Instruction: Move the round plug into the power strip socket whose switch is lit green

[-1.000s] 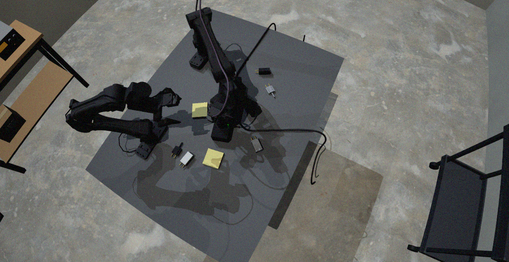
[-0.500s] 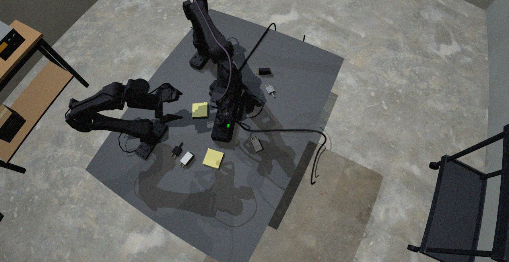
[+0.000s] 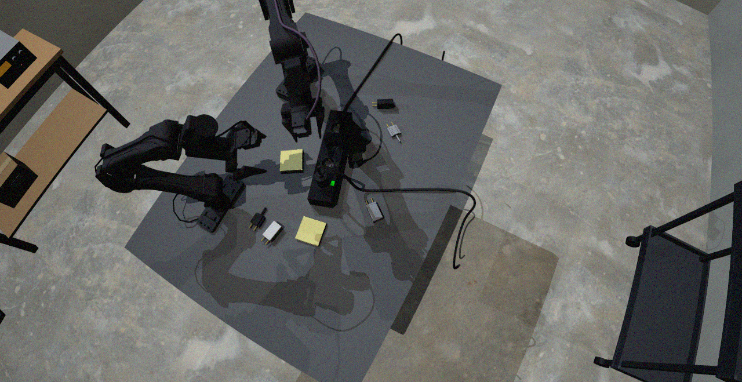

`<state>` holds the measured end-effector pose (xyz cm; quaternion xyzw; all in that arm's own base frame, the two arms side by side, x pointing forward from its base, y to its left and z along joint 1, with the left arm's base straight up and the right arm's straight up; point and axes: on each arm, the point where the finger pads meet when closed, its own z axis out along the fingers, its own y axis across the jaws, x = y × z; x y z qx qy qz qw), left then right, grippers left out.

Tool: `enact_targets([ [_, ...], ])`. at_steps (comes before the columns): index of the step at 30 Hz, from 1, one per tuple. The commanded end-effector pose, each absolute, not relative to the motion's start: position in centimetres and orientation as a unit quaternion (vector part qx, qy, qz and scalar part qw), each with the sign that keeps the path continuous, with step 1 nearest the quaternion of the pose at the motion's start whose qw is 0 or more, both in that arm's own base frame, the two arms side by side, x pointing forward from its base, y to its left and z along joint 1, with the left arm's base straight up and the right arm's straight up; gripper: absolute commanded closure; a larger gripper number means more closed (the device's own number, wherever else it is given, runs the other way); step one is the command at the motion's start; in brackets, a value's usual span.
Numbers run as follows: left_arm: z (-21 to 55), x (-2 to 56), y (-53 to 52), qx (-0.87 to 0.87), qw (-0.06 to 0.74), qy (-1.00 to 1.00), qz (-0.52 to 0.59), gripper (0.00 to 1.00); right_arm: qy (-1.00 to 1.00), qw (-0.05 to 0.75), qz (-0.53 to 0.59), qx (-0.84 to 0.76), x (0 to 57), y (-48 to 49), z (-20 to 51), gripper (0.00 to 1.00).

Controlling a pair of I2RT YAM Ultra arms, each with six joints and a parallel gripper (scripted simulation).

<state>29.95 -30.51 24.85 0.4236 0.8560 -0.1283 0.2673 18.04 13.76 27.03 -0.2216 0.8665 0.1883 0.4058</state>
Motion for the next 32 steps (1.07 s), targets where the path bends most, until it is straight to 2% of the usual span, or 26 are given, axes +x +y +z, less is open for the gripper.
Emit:
enact_targets([
  [1, 26.1, 30.4, -29.8, 0.37, 0.261, 0.886, -0.103, 0.35, 0.852, 0.427, 0.2, -0.229, 18.2, 14.3, 28.8, 0.0],
  [32, 28.0, 30.2, -30.5, 0.369, 0.284, 0.877, -0.115, 0.35, 0.852, 0.427, 0.2, -0.229, 18.2, 14.3, 28.8, 0.0],
])
